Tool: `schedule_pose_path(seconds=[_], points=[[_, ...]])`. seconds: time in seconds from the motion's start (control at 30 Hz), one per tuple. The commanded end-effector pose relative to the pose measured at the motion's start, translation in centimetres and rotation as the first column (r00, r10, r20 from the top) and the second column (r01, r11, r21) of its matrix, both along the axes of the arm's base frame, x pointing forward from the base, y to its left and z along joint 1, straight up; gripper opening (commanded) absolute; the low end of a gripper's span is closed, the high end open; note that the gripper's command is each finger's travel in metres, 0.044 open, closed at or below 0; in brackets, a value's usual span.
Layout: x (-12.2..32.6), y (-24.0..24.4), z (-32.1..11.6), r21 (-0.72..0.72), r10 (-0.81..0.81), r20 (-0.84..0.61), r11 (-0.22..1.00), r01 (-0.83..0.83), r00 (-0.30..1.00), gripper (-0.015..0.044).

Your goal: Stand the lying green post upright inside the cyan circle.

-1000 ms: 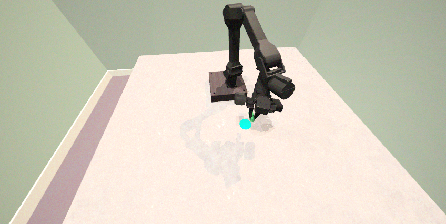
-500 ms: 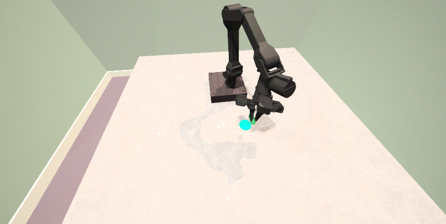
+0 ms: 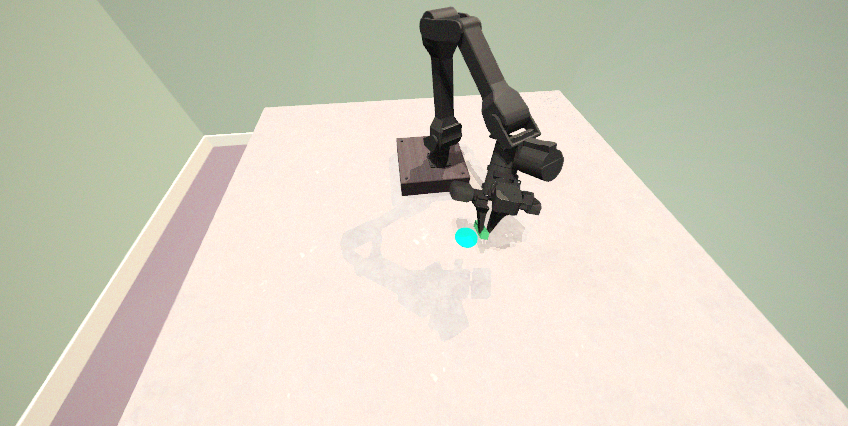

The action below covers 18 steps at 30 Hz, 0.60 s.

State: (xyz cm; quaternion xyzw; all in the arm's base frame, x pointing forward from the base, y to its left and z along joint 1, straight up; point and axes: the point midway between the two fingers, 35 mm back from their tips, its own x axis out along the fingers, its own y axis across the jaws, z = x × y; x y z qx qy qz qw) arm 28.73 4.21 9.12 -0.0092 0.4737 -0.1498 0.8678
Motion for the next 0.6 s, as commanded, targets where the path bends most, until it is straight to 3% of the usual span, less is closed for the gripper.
schedule_pose_path(seconds=[0.0, 0.57], points=[[0.07, 0.13, 0.09, -0.015, 0.011, 0.026, 1.000, -0.010, 1.000, 0.0022], [0.27, 0.65, 0.05, -0.065, 0.036, 0.130, 0.997, -0.028, 0.991, 0.0022]])
